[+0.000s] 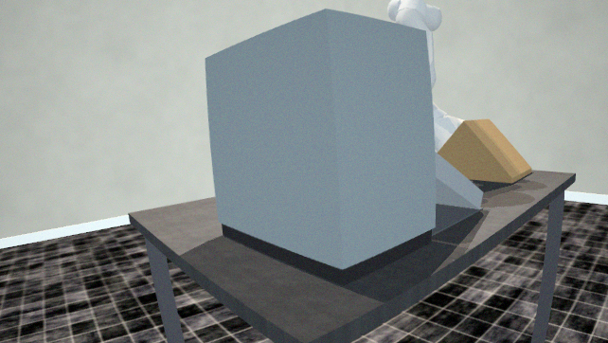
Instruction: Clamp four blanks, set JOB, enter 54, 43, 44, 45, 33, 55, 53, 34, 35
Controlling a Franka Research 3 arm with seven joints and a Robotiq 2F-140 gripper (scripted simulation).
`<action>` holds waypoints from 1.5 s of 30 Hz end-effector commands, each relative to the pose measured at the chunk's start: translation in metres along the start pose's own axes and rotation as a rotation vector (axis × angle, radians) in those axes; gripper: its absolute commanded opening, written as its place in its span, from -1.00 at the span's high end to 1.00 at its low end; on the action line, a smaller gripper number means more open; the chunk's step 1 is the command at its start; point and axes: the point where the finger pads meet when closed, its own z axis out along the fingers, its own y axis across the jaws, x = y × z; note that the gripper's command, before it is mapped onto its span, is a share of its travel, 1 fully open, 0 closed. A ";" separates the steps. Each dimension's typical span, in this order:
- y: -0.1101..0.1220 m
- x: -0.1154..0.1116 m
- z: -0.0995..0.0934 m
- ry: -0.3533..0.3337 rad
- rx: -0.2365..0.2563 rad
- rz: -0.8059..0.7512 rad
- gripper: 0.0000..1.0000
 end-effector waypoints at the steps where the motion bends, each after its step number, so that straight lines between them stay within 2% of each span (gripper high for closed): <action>1: 0.000 0.001 0.000 0.000 0.000 0.030 1.00; 11: 0.000 0.001 0.000 0.000 0.000 0.030 1.00; 12: 0.000 0.001 0.000 0.000 0.000 0.030 0.33; 45: 0.000 0.001 0.000 0.000 0.000 0.030 0.33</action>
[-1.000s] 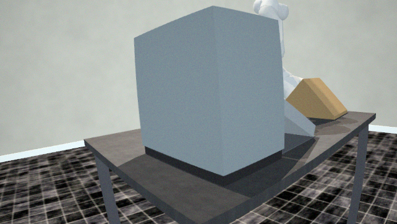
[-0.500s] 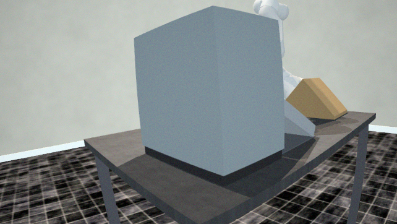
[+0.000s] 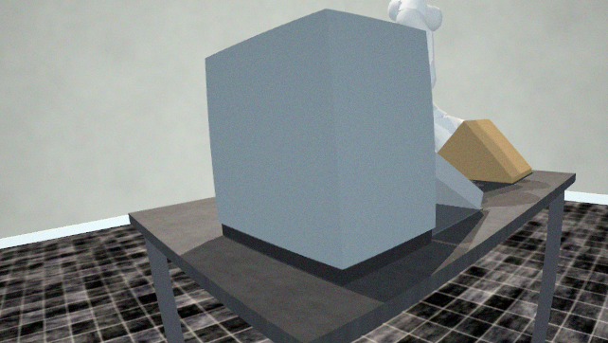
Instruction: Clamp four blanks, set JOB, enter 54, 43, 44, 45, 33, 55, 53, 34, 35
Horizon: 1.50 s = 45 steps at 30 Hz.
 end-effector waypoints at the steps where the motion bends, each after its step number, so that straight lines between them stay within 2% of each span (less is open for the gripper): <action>1: 0.000 0.000 0.000 0.001 0.002 0.004 0.33; 10: 0.000 0.000 -0.004 0.001 0.002 0.004 0.33; 24: 0.000 0.000 -0.036 0.001 0.002 0.004 0.33; 33: 0.000 0.000 -0.049 0.001 0.002 0.004 0.33; 40: 0.000 0.000 -0.052 0.001 0.002 0.004 0.33; 41: 0.000 0.000 -0.052 0.001 0.002 0.004 1.00; 45: 0.000 0.000 -0.052 0.001 0.002 0.004 1.00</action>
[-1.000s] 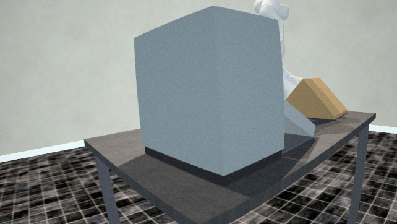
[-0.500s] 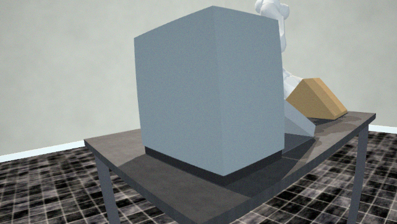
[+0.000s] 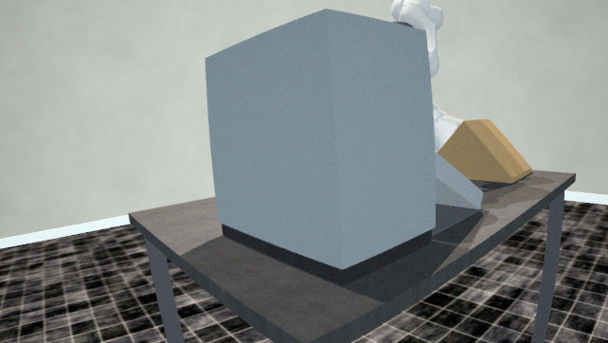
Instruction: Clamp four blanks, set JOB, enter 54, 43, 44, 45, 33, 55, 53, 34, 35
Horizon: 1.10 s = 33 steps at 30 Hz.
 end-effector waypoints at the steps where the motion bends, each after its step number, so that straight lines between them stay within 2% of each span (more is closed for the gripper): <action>1: 0.002 0.002 0.000 0.003 -0.006 0.007 1.00; 33: 0.002 -0.001 0.000 0.003 -0.006 0.006 1.00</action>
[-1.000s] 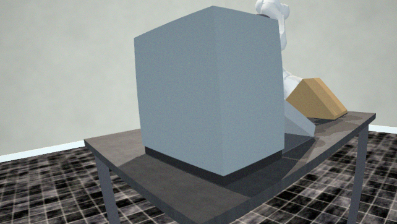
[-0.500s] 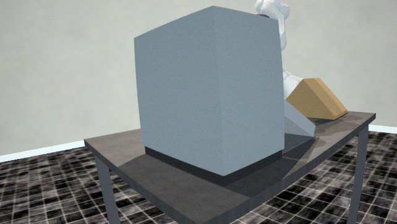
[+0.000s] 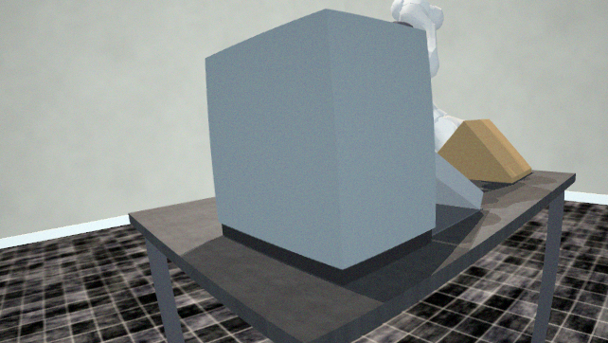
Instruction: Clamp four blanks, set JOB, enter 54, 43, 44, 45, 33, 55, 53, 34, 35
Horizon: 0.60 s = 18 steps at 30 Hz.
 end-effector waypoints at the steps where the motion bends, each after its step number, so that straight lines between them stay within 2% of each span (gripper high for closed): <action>1: 0.002 -0.008 0.001 0.001 -0.003 0.002 1.00; 3: 0.004 -0.032 0.004 0.001 -0.003 -0.007 1.00; 8: 0.011 -0.125 0.015 0.001 -0.003 -0.042 1.00; 10: 0.013 -0.149 0.018 0.001 -0.003 -0.051 1.00; 12: 0.014 -0.158 0.019 0.001 -0.003 -0.054 1.00; 18: 0.014 -0.158 0.019 0.001 -0.003 -0.054 1.00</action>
